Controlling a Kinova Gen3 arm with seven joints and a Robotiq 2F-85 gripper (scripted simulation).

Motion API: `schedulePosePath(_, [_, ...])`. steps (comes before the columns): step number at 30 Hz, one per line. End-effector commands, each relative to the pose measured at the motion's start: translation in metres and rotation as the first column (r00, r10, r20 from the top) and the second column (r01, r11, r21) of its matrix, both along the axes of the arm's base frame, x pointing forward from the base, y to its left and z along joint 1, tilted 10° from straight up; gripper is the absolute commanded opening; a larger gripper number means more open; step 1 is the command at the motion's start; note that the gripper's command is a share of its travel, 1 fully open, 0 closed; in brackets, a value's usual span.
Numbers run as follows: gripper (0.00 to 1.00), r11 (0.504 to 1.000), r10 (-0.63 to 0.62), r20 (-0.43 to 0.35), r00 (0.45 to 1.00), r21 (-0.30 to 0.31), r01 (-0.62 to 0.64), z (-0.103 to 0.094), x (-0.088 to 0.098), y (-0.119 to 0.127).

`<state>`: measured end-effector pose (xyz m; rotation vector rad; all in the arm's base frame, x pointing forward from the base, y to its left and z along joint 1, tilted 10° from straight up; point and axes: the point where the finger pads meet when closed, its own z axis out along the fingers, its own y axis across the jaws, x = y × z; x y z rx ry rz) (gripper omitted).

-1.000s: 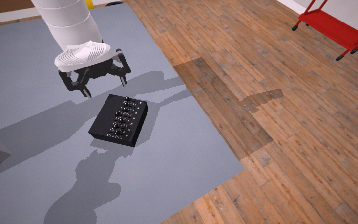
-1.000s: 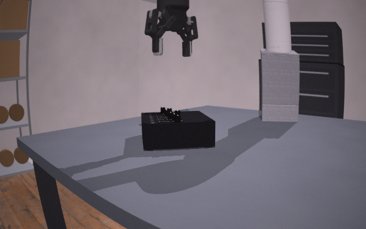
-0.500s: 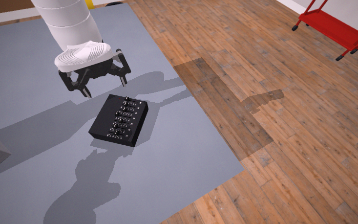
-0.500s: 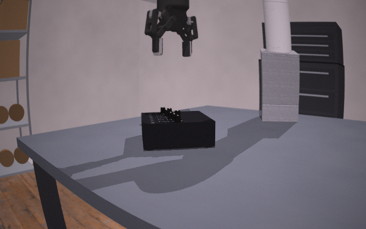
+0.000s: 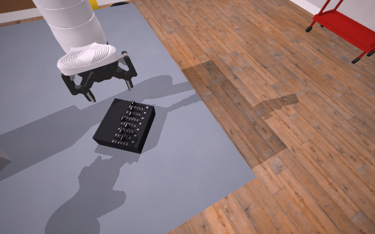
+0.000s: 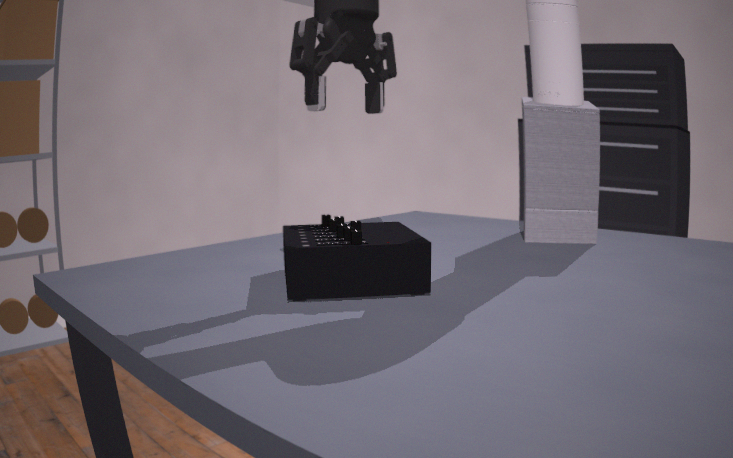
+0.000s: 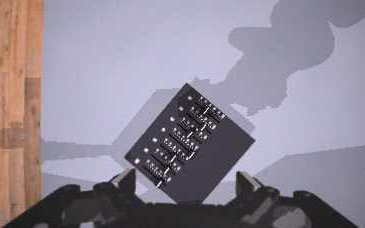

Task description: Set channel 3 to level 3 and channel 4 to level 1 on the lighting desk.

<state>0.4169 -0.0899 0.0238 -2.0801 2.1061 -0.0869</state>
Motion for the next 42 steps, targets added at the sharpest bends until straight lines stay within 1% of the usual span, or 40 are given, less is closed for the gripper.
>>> schedulePosePath(1, [1.00, 1.000, 0.012, -0.008, 1.000, -0.006, -0.012, -0.002, -0.004, -0.001])
schedulePosePath(6, [1.00, 1.000, -0.011, -0.012, 1.000, 0.000, 0.011, -0.003, -0.003, 0.000])
schedulePosePath(11, [1.00, 0.997, -0.072, -0.021, 0.997, 0.016, 0.072, -0.006, -0.003, 0.001])
schedulePosePath(13, [1.00, 0.997, -0.072, -0.021, 0.997, 0.016, 0.072, -0.006, -0.003, 0.001])
schedulePosePath(18, [1.00, 0.983, -0.179, -0.040, 0.983, 0.041, 0.180, -0.010, -0.002, 0.003])
schedulePosePath(23, [1.00, 0.940, -0.329, -0.069, 0.942, 0.070, 0.333, -0.017, 0.001, 0.005])
schedulePosePath(26, [1.00, 0.893, -0.434, -0.091, 0.896, 0.087, 0.442, -0.021, 0.004, 0.006])
schedulePosePath(28, [1.00, 0.850, -0.508, -0.107, 0.855, 0.097, 0.517, -0.024, 0.006, 0.006])
schedulePosePath(30, [1.00, 0.850, -0.508, -0.107, 0.855, 0.097, 0.517, -0.024, 0.006, 0.006])
schedulePosePath(33, [1.00, 0.768, -0.618, -0.134, 0.775, 0.110, 0.631, -0.029, 0.010, 0.005])
schedulePosePath(36, [1.00, 0.663, -0.722, -0.160, 0.673, 0.119, 0.739, -0.034, 0.015, 0.004])
schedulePosePath(39, [1.00, 0.537, -0.813, -0.185, 0.552, 0.124, 0.834, -0.039, 0.021, 0.002])
schedulePosePath(42, [1.00, 0.396, -0.886, -0.208, 0.415, 0.127, 0.909, -0.044, 0.028, -0.002])
